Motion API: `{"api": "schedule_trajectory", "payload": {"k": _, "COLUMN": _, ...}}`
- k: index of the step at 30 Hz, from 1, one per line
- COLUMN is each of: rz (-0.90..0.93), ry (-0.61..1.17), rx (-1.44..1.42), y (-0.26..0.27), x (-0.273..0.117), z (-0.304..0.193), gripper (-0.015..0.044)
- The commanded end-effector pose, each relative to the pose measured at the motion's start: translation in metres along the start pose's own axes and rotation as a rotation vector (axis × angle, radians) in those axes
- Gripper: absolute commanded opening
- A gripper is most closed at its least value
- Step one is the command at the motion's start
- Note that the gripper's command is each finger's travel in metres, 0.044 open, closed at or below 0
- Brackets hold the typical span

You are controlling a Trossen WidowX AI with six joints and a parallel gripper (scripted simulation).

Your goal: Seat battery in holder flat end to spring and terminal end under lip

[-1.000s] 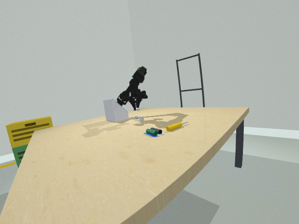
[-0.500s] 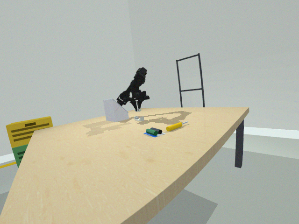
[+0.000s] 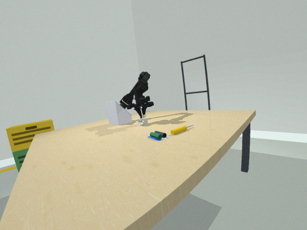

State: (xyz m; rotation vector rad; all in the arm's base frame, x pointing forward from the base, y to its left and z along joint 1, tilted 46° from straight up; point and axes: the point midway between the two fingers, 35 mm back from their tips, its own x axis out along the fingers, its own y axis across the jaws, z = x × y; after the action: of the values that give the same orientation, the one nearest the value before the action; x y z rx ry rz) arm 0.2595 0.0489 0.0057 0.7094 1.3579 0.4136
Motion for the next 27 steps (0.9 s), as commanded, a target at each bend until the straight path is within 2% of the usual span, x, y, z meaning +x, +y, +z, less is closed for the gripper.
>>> {"api": "schedule_trajectory", "payload": {"k": 1, "rz": 0.000, "ry": -0.036, "rx": 0.005, "y": 0.002, "x": 0.004, "z": -0.003, "gripper": 0.0059}}
{"api": "schedule_trajectory", "payload": {"k": 27, "rz": -0.021, "ry": -0.170, "rx": 0.010, "y": 0.000, "x": 0.016, "z": -0.009, "gripper": 0.0059}}
